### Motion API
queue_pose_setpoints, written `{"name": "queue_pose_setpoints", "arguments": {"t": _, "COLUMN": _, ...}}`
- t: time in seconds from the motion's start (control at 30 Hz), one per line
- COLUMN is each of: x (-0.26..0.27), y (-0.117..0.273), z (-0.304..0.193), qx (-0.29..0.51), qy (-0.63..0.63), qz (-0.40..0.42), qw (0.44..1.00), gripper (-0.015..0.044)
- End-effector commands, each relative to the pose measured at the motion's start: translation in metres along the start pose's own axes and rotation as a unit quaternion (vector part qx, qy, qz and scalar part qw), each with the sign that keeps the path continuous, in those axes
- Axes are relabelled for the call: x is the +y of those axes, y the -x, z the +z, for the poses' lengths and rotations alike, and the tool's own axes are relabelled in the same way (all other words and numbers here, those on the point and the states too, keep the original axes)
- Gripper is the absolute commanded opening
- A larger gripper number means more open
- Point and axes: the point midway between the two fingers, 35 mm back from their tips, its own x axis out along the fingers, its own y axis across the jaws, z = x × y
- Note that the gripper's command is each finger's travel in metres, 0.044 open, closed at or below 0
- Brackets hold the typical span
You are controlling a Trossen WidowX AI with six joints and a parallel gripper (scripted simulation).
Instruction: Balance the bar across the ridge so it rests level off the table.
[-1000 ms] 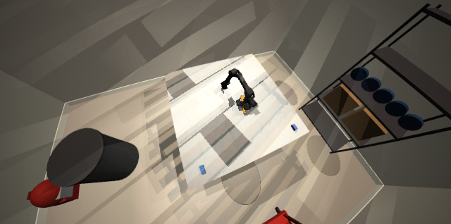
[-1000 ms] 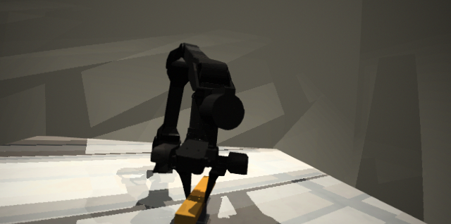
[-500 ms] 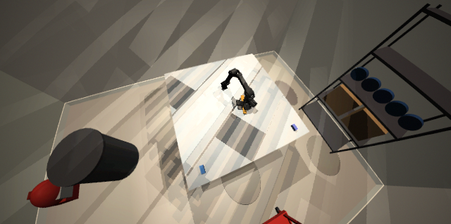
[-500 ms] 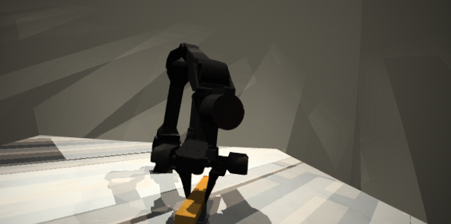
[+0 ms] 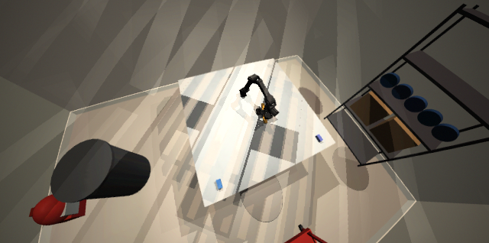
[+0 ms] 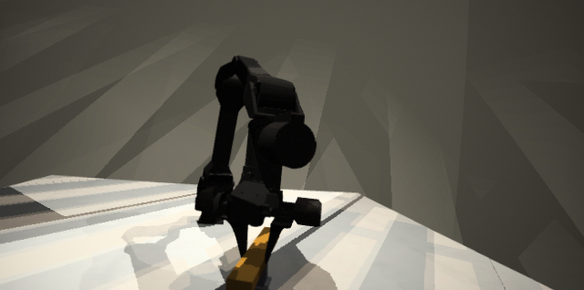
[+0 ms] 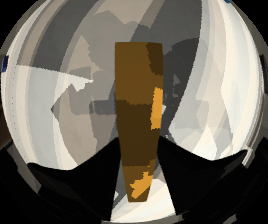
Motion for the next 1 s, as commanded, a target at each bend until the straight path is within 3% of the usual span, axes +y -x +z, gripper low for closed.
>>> {"name": "queue_pose_setpoints", "arguments": {"t": 0.0, "x": -0.0002, "y": -0.0028, "z": -0.0005, "qx": 0.002, "qy": -0.002, "qz": -0.001, "qw": 1.0, "gripper": 0.0}}
{"name": "queue_pose_setpoints", "arguments": {"t": 0.97, "x": -0.0003, "y": -0.0011, "z": -0.0002, "qx": 0.001, "qy": -0.002, "qz": -0.001, "qw": 1.0, "gripper": 0.0}}
